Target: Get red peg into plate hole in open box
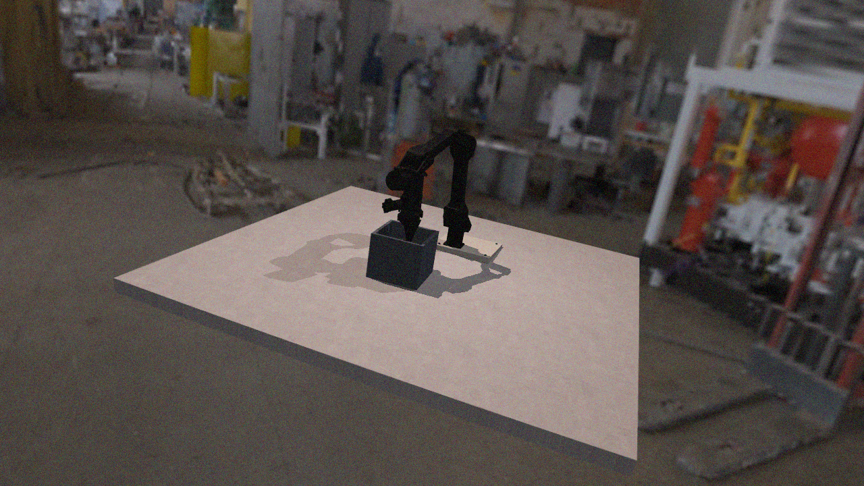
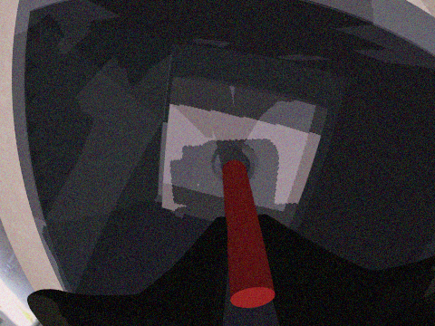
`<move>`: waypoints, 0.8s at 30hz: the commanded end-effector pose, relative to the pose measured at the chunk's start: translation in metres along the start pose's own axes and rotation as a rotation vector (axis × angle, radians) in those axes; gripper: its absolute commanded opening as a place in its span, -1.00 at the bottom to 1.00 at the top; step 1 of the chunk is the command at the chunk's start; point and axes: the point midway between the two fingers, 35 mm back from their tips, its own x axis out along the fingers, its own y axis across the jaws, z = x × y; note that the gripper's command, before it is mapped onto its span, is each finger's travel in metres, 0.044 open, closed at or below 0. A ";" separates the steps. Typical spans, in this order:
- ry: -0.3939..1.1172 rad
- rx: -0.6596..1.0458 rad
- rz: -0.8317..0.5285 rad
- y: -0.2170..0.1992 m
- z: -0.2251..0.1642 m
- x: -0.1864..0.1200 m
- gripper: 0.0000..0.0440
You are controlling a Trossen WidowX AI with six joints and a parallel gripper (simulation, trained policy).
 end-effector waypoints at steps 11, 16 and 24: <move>0.036 -0.065 -0.043 0.003 0.000 0.030 -0.57; 0.059 -0.065 -0.051 0.001 0.001 0.028 -0.49; 0.086 -0.061 0.000 0.010 0.008 0.011 -0.50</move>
